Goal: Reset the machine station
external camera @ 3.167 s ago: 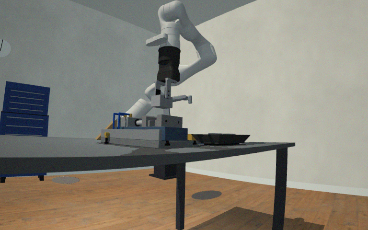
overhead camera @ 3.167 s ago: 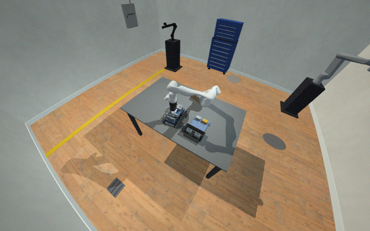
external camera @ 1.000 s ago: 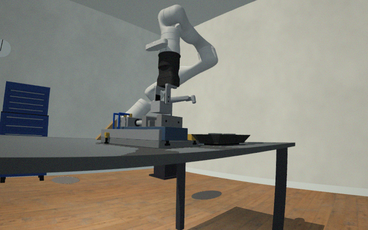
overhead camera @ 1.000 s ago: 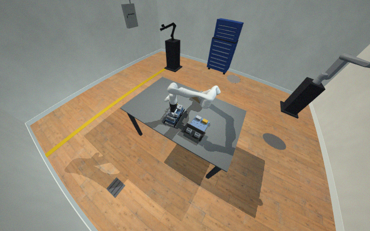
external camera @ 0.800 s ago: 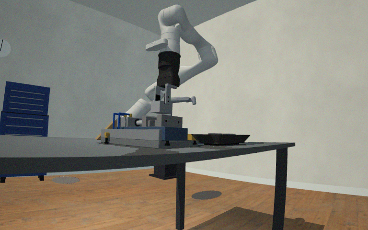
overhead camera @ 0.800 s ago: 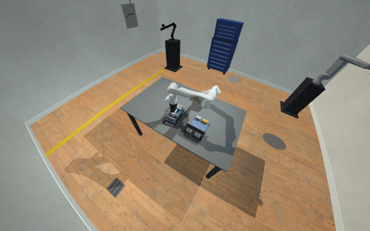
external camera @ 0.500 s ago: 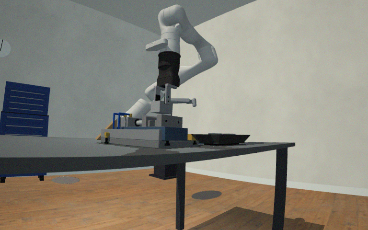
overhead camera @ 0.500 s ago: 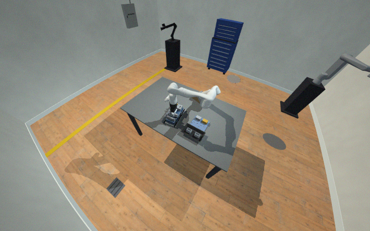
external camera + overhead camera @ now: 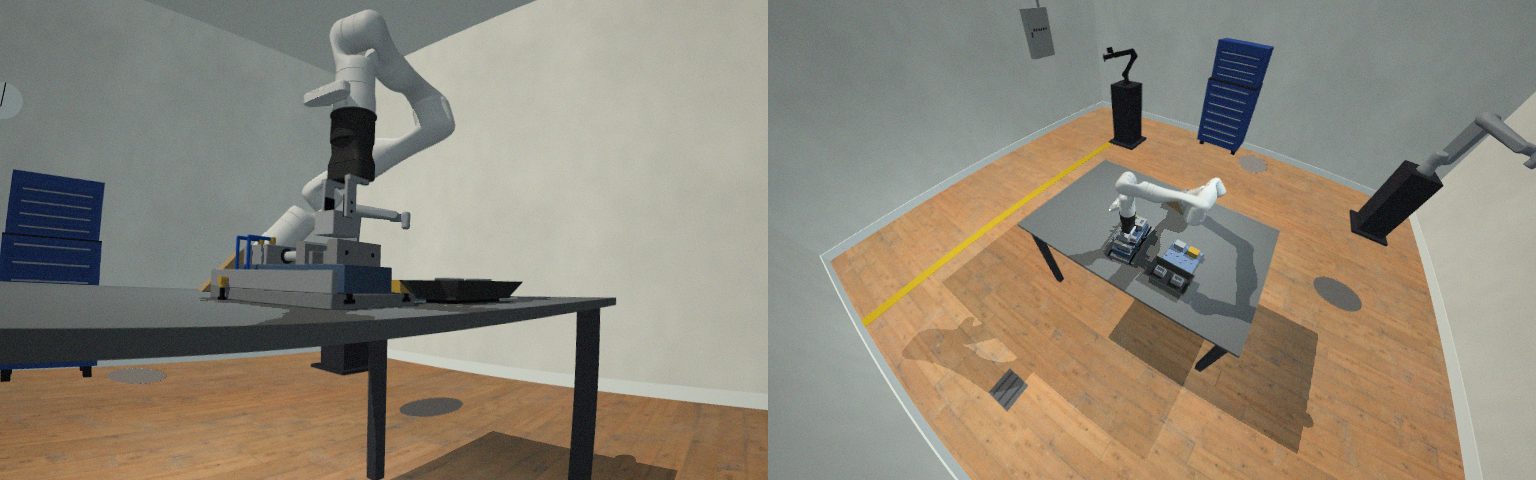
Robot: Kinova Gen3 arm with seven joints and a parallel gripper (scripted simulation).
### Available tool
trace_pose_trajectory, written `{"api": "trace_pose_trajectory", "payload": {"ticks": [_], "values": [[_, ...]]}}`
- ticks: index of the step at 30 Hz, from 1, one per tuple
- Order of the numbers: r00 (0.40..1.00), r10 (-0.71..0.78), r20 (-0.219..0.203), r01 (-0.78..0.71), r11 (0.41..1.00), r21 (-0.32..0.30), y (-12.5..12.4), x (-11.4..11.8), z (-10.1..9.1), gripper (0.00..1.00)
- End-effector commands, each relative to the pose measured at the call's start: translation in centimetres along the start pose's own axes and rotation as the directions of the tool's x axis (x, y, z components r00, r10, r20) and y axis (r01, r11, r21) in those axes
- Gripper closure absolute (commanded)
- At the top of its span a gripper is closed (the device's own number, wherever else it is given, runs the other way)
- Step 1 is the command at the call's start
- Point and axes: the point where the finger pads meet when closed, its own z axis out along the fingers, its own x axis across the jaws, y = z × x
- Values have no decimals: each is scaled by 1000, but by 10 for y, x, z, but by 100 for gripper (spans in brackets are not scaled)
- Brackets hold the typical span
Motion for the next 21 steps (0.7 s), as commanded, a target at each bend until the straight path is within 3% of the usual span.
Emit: {"api": "trace_pose_trajectory", "payload": {"ticks": [1,21], "values": [[1000,-6,4,6,1000,3,-2,-1,2,100],[1000,-6,5,6,1000,4,-3,-2,3,100]]}}
